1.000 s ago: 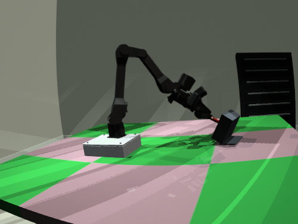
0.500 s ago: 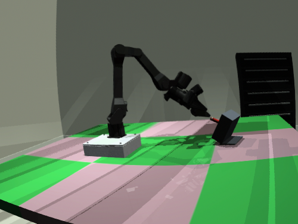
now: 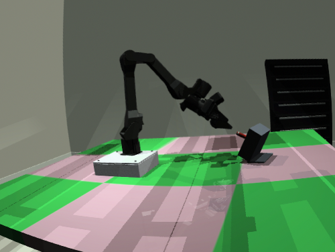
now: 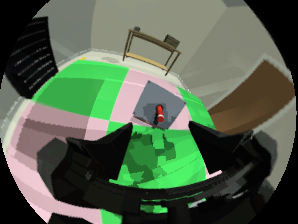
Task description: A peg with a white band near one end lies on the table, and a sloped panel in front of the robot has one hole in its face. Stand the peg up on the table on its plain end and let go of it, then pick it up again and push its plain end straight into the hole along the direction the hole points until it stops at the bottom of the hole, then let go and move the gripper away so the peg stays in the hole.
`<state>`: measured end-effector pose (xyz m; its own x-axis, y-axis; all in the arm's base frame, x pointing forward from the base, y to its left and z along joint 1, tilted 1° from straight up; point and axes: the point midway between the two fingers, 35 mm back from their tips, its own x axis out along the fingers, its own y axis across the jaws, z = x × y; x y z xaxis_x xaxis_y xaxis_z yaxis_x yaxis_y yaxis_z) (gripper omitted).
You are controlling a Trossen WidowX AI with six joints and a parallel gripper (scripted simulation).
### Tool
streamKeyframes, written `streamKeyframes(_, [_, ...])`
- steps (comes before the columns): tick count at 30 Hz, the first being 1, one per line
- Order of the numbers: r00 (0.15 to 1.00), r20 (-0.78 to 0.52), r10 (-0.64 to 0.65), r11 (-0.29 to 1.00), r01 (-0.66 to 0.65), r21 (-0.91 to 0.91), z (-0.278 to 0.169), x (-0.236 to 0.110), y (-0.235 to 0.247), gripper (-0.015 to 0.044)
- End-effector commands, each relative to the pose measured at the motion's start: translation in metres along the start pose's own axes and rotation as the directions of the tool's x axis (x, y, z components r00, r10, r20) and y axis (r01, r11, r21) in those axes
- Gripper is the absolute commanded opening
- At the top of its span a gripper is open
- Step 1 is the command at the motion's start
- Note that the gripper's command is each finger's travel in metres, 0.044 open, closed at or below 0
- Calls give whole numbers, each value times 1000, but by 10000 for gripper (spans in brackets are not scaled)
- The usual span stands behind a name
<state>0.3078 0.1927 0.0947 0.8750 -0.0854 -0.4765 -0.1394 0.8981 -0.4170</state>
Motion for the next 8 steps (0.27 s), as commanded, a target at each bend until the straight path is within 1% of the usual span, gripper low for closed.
streamKeyframes(1, [1000,1,-4,1000,4,3,0,-4,0,440])
streamKeyframes(8, [1000,1,-4,1000,4,3,0,-14,0,440])
